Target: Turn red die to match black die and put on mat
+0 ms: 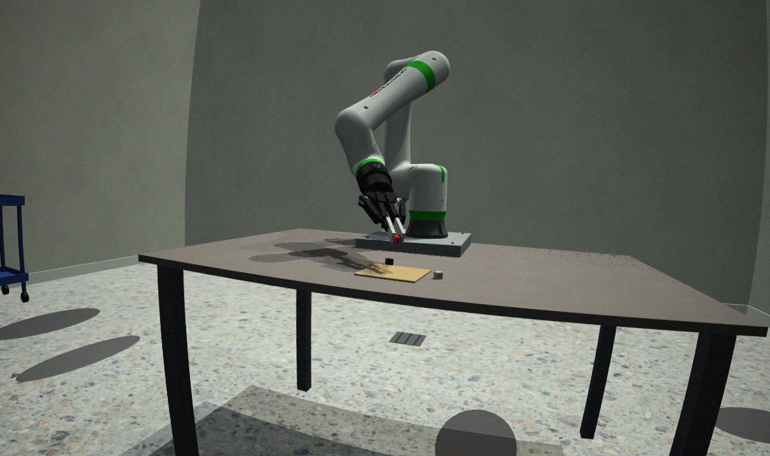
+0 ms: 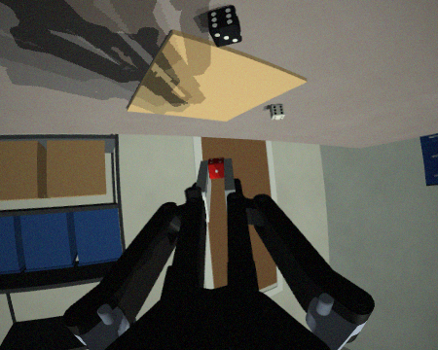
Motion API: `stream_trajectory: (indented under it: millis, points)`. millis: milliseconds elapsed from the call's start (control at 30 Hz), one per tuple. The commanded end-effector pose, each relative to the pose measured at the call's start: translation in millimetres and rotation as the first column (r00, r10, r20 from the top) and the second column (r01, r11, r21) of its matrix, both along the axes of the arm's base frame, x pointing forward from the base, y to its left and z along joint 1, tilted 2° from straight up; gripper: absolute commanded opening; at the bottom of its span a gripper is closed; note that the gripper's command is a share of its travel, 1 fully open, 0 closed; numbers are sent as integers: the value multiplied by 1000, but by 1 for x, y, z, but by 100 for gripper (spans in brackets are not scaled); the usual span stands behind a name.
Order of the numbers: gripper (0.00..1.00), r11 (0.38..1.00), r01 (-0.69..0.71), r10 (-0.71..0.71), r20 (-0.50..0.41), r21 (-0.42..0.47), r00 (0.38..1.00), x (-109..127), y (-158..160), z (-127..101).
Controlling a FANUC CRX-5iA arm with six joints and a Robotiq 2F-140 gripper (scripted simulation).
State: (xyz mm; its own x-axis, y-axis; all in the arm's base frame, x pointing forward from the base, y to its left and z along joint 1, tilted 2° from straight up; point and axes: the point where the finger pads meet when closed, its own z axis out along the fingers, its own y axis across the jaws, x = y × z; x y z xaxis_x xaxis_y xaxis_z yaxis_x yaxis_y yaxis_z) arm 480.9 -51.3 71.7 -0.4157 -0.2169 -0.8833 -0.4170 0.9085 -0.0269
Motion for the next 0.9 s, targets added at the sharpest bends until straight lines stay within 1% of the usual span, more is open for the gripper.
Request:
stream_trajectory:
  millis: [0, 233, 400, 867]
  points:
    - [7, 1000, -2, 2, 5, 1, 1000, 1, 0, -13]
    - [7, 1000, -2, 2, 5, 1, 1000, 1, -1, -39]
    - [7, 1000, -2, 2, 5, 1, 1000, 1, -1, -50]
    - [7, 1000, -2, 2, 5, 1, 1000, 2, -1, -54]
